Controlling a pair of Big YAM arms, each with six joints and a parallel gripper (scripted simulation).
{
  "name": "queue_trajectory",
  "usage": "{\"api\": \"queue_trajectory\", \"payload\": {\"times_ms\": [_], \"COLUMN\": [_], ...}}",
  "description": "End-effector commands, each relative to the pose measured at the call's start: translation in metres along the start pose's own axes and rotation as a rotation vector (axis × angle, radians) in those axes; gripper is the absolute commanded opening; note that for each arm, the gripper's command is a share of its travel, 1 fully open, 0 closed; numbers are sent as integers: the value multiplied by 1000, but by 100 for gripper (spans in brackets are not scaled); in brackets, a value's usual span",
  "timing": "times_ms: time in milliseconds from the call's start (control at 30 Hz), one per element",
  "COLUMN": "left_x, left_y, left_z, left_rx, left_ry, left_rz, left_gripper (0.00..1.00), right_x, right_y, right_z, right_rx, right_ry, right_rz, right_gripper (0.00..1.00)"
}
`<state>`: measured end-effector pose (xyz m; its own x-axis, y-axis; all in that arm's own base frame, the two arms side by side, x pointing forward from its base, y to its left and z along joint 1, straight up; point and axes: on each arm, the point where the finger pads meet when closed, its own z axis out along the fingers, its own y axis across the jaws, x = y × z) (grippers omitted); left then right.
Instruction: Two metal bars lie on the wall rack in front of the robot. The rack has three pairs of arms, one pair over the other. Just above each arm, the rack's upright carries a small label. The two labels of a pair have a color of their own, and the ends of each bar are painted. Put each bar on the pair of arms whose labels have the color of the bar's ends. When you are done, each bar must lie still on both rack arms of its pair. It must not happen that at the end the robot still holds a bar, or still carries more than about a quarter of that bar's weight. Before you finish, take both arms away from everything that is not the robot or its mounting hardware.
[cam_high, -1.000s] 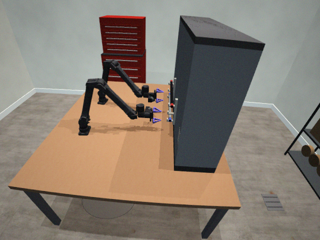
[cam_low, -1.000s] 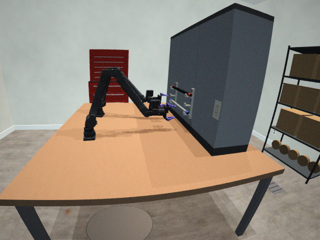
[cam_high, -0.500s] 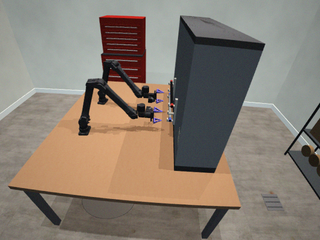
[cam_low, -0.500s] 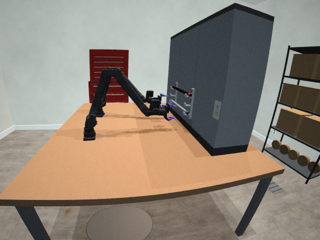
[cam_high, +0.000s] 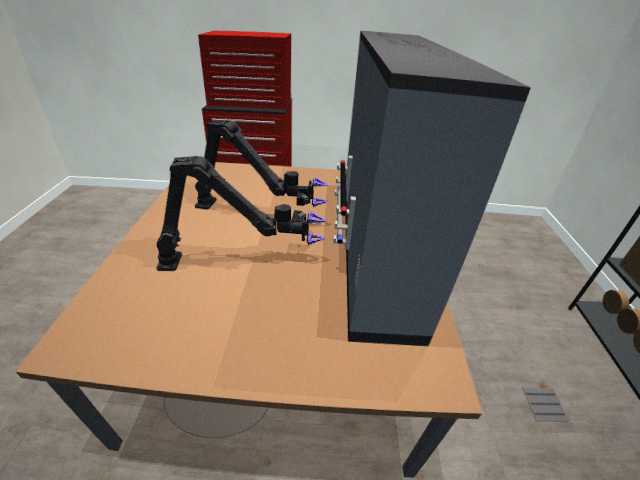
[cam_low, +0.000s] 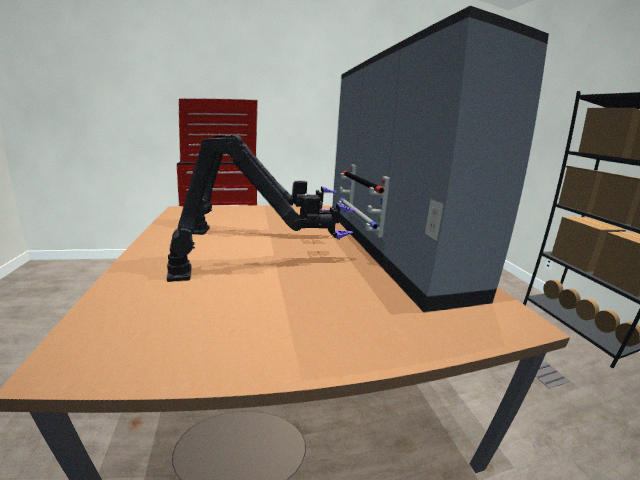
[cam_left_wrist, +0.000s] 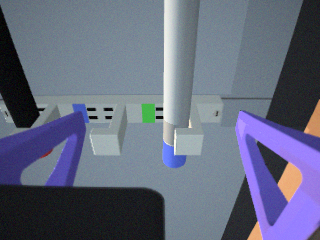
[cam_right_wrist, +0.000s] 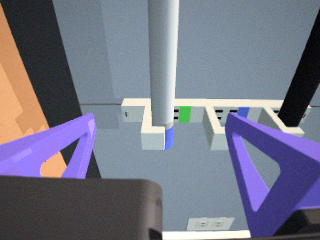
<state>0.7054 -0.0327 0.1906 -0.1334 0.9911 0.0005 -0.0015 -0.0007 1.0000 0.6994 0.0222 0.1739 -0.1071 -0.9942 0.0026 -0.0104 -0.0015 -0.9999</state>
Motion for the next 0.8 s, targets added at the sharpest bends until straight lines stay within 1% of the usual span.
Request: {"api": "queue_trajectory", "payload": {"times_ms": [0, 300, 767], "left_x": [5, 6, 6], "left_y": [34, 33, 33], "left_z": [17, 17, 17], "left_rx": [-77, -76, -76], "left_ry": [11, 11, 11], "left_rz": [-27, -27, -28], "left_gripper": [100, 100, 100], "right_x": [6, 6, 6], "right_y": [-55, -64, -70], "right_z": [21, 22, 22], "right_rx": [90, 97, 101], "right_ry": [11, 11, 11], "right_rz": [25, 27, 28], "right_gripper": [100, 100, 100]}}
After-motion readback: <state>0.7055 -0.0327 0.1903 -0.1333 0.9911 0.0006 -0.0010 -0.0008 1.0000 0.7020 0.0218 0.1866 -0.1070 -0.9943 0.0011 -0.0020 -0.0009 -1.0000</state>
